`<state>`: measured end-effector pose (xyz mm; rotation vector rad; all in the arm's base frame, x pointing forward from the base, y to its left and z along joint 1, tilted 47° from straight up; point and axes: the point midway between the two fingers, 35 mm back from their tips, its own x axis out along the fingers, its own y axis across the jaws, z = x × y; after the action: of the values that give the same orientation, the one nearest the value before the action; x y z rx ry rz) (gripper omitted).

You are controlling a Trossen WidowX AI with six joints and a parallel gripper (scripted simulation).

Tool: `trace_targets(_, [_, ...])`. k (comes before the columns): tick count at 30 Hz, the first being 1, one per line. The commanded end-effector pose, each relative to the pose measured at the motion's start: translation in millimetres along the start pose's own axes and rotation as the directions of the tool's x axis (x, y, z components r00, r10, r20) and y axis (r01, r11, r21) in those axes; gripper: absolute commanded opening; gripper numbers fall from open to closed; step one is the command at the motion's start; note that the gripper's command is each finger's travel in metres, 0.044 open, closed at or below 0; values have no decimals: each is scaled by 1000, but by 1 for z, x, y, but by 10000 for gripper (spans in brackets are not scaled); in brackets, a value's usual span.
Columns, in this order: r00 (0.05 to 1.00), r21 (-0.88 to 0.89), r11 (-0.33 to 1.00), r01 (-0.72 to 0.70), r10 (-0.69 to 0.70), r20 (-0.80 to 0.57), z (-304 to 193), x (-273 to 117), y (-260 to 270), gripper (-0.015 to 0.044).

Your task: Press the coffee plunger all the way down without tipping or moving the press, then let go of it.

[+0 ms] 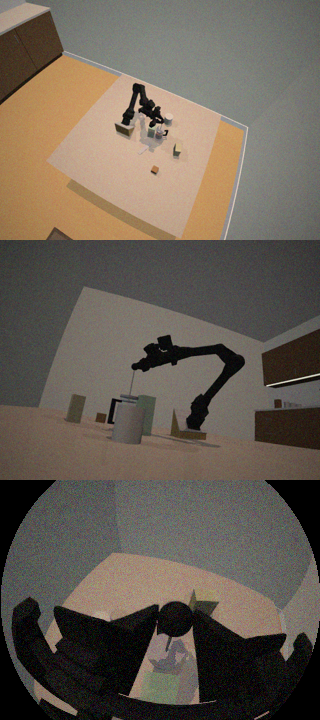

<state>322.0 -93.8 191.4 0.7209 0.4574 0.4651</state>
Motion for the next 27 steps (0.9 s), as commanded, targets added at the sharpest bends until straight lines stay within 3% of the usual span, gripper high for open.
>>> trace_targets(1, [1000, 2, 1000, 6, -6, -9, -8, 6, -2, 123])
trace_targets(27, [1000, -1, 1000, 11, -11, -16, -42, 32, -7, 123])
